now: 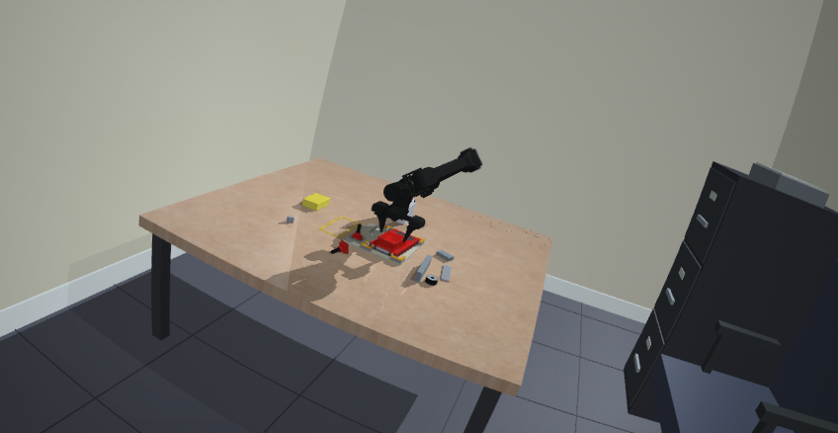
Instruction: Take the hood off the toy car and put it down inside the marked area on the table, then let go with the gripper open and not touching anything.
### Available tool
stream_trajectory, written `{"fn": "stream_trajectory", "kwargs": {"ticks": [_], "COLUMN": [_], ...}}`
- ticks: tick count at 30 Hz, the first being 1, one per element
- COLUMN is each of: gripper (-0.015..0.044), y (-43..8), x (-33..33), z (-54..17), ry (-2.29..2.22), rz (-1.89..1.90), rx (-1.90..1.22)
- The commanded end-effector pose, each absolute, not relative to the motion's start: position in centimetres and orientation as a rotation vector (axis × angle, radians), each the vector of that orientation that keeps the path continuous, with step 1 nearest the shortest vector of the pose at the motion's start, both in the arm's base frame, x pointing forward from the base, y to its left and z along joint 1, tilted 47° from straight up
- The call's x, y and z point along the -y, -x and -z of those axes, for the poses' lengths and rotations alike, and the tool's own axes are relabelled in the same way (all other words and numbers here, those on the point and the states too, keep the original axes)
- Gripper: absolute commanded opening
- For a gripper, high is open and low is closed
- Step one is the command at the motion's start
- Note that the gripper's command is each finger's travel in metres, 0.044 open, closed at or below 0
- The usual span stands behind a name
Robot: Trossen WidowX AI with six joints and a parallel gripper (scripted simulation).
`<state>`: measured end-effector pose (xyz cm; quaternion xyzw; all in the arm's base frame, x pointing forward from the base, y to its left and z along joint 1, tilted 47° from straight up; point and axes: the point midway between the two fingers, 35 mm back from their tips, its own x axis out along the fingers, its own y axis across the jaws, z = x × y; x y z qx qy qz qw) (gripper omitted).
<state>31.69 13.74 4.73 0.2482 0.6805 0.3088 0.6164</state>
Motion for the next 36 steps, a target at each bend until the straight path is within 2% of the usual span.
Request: {"fn": "stream_trajectory", "kwargs": {"ticks": [1, 26, 30, 36], "gripper": [0.0440, 0.0440, 0.0335, 0.0295], "y": [-31.66, -31.50, -31.53, -31.53], "x": [-13.91, -14.82, -14.68, -14.68], "z": [-4.54, -3.69, -3.86, -3.86], "ry": [-0.580, -0.580, -0.572, -0.572], "rz": [-0.711, -0.712, -0.712, -0.712], "rx": [-1.570, -1.570, -1.567, -1.567]}}
